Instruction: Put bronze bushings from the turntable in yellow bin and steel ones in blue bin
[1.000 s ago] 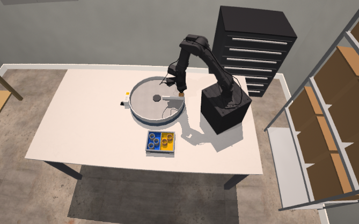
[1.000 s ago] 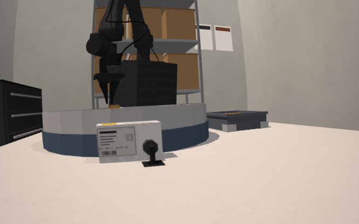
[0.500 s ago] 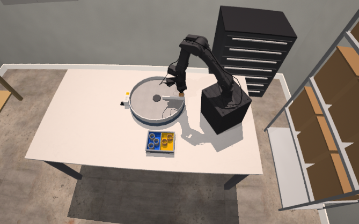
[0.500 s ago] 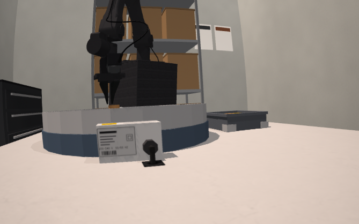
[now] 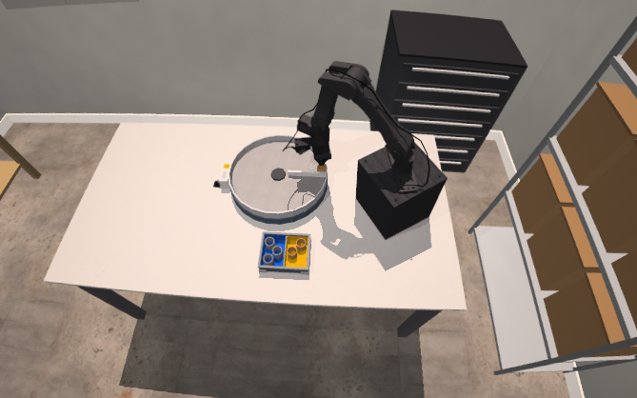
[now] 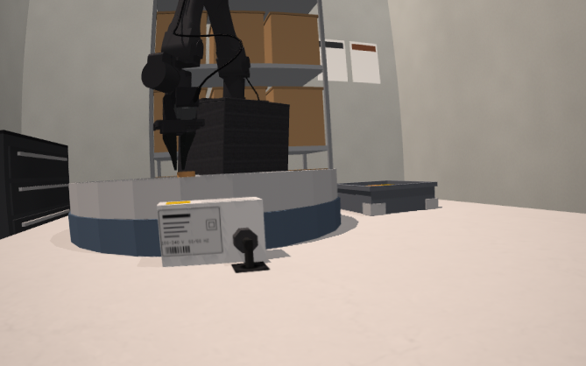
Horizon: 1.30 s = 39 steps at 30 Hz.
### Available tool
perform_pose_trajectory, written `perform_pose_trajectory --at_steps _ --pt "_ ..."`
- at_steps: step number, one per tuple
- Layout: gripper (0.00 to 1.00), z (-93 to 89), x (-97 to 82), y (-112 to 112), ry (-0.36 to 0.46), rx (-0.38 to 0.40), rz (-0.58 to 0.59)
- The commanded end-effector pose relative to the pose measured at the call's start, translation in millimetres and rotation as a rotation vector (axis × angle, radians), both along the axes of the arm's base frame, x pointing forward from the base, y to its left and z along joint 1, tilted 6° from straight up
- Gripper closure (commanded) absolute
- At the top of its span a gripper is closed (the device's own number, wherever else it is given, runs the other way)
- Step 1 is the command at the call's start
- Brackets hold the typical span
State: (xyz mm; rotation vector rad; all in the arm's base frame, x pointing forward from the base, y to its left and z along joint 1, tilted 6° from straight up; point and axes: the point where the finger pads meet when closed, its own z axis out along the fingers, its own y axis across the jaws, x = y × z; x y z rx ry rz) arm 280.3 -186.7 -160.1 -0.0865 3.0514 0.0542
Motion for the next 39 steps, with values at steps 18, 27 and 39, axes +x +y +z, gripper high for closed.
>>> perform_pose_trajectory --at_steps 18,27,39 --pt "0.86 6.3 11.2 -5.7 -0.028 -0.009 -0.004" --pt "0.86 -4.0 12.2 -4.9 -0.028 -0.009 -0.003" --pt "0.86 -18.1 13.8 -4.1 -0.028 -0.009 0.000"
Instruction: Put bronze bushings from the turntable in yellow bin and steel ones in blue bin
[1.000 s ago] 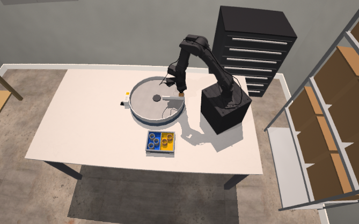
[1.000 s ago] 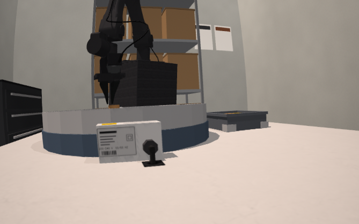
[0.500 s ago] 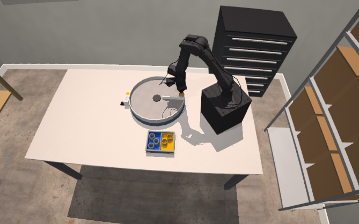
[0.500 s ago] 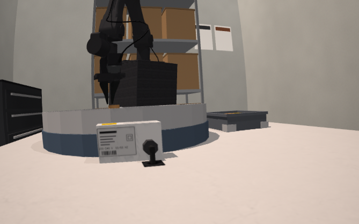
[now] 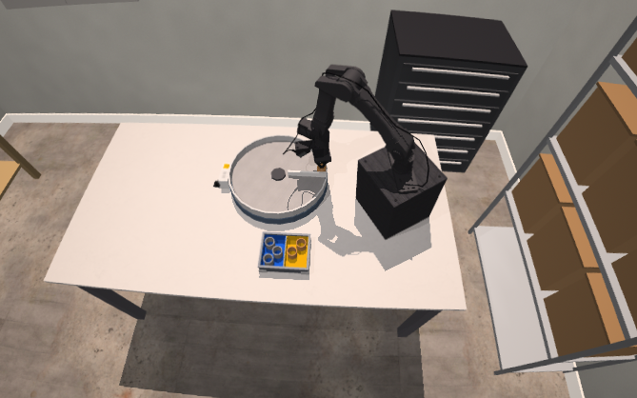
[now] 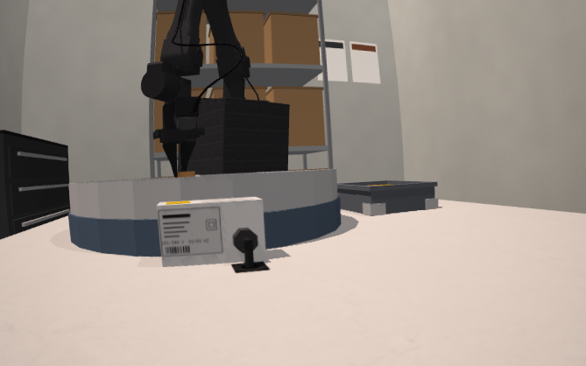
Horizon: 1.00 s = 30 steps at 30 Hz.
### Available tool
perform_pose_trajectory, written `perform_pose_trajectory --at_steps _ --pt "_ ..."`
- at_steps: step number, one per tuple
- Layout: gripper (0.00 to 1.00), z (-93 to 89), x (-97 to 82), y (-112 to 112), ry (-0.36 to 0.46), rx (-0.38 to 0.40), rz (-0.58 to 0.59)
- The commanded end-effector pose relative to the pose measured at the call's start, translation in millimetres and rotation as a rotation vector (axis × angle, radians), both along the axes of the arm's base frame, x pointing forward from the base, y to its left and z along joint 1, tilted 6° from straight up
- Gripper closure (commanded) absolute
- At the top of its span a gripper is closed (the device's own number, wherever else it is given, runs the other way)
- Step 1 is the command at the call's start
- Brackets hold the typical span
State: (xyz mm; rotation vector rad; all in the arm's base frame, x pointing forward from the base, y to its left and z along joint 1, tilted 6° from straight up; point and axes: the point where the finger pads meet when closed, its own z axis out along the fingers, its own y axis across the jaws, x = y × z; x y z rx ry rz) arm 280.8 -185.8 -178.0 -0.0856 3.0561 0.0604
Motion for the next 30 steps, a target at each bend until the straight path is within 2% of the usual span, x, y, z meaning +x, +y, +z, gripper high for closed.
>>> perform_pose_trajectory --at_steps 1,3,30 --pt "0.86 -0.5 12.1 -5.1 -0.031 -0.013 -0.002" --pt "0.86 5.0 14.8 -7.2 -0.043 -0.021 -0.002" --pt "0.86 4.7 11.8 -5.0 -0.030 -0.012 -0.002"
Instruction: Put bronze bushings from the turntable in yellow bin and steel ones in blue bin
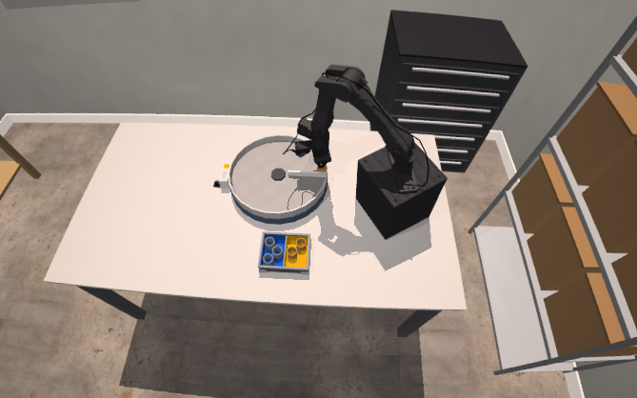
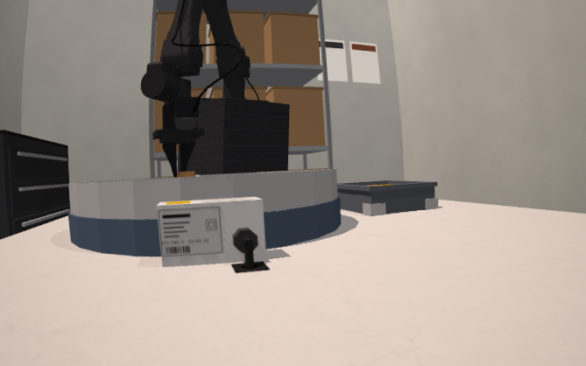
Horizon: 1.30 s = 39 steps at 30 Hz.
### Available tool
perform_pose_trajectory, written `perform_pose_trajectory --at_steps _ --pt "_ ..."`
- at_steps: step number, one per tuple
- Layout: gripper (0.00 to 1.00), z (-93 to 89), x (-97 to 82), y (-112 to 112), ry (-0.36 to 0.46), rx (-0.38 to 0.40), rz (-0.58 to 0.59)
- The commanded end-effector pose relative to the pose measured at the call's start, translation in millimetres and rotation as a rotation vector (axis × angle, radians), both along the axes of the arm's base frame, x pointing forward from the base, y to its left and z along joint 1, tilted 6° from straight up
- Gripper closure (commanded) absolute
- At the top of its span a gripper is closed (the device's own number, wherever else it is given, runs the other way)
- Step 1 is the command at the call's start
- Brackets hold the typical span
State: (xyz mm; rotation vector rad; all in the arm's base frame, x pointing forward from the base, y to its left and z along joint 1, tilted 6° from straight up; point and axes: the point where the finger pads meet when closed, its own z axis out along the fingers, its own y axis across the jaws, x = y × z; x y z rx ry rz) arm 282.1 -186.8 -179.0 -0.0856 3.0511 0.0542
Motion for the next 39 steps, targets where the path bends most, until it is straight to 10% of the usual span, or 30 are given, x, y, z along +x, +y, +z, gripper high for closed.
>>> perform_pose_trajectory --at_steps 1,7,8,39 --pt "0.86 5.6 10.4 -4.0 -0.025 -0.008 -0.002" --pt "0.86 5.6 10.4 -4.0 -0.025 -0.008 -0.002" --pt "1.00 5.6 10.4 -4.0 -0.025 -0.008 -0.002" --pt "1.00 3.3 2.1 2.6 -0.004 0.010 -0.001"
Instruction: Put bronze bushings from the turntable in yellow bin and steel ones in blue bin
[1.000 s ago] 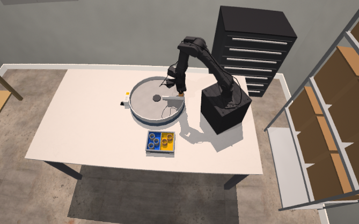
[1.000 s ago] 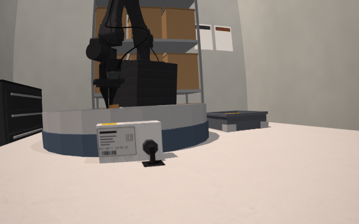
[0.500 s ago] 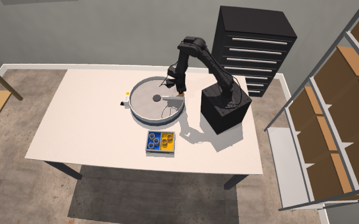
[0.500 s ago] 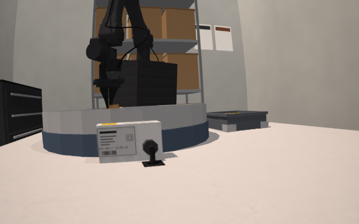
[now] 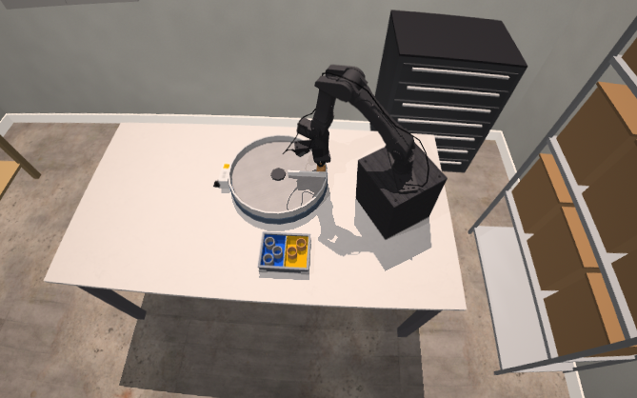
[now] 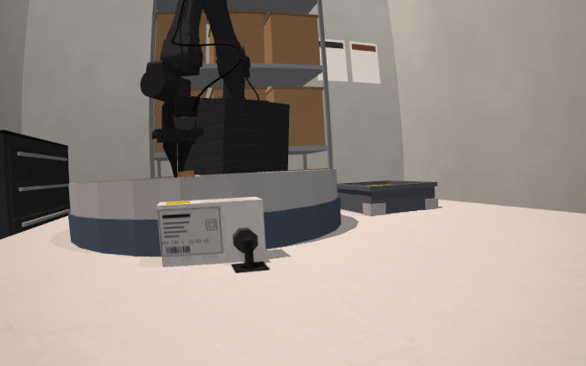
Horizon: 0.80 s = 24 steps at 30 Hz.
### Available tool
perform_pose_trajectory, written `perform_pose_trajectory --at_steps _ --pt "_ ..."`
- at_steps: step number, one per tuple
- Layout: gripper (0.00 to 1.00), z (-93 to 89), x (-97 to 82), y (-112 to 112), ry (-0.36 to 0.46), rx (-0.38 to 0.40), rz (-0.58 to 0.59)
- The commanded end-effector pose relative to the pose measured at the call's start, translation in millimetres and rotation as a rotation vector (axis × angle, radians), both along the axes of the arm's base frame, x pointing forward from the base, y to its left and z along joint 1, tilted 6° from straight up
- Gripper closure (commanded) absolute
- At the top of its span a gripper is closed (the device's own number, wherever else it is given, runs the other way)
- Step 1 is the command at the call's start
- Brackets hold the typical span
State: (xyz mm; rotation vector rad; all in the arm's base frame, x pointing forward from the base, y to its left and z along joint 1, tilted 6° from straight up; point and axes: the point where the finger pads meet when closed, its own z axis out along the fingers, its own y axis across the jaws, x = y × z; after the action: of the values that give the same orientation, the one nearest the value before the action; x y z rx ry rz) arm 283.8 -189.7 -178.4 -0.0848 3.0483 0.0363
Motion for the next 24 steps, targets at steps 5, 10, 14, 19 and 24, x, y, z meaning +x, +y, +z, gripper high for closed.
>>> perform_pose_trajectory --at_steps 5,10,14,19,24 --pt "1.00 2.8 0.5 5.6 -0.001 0.022 0.000" --pt "1.00 2.8 0.5 5.6 -0.001 0.022 0.000" --pt "1.00 3.0 0.6 5.5 -0.002 0.022 0.000" --pt "1.00 10.6 -4.1 6.6 0.001 0.023 -0.001" --pt "1.00 19.5 -6.4 4.2 0.000 0.022 -0.003"
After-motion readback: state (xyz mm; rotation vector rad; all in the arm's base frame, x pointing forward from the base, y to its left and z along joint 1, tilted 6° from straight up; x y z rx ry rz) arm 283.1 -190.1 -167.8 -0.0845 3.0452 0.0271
